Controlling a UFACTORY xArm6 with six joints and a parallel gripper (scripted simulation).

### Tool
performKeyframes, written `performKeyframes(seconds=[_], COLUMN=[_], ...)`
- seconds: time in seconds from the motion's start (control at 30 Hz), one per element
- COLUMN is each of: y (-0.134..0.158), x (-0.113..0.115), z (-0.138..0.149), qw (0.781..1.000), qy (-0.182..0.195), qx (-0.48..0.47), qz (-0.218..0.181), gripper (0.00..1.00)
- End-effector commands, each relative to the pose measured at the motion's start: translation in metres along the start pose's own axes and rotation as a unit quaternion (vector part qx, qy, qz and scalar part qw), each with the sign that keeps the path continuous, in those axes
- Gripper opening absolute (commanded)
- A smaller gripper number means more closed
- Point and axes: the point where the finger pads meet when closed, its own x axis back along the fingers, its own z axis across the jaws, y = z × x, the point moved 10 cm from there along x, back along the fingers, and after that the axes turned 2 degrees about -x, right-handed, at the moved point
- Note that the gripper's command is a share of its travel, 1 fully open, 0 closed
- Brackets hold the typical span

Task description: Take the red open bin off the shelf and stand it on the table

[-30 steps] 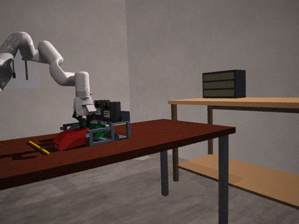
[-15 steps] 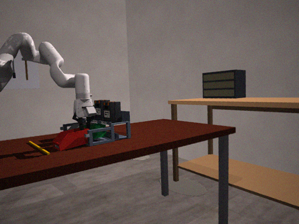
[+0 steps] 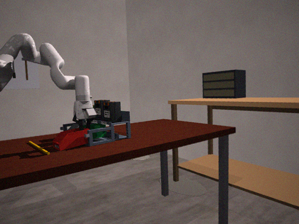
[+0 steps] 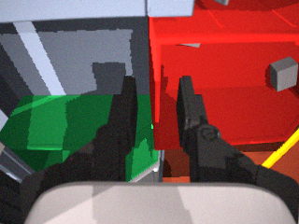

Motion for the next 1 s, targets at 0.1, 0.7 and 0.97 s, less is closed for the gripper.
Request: performKeyframes(seconds=[0.1, 0.7, 0.97], y=[-0.0003, -0.0002, -0.0002], x=[0.0011, -0.0017, -0.0017], z=[-0.0012, -0.001, -0.001], qw=[1.0, 1.0, 1.0], qy=[-0.002, -0.002, -0.002], qx=[0.0, 0.0, 0.0], qz=[0.001, 0.001, 0.001], gripper=[0.33, 0.0, 0.0])
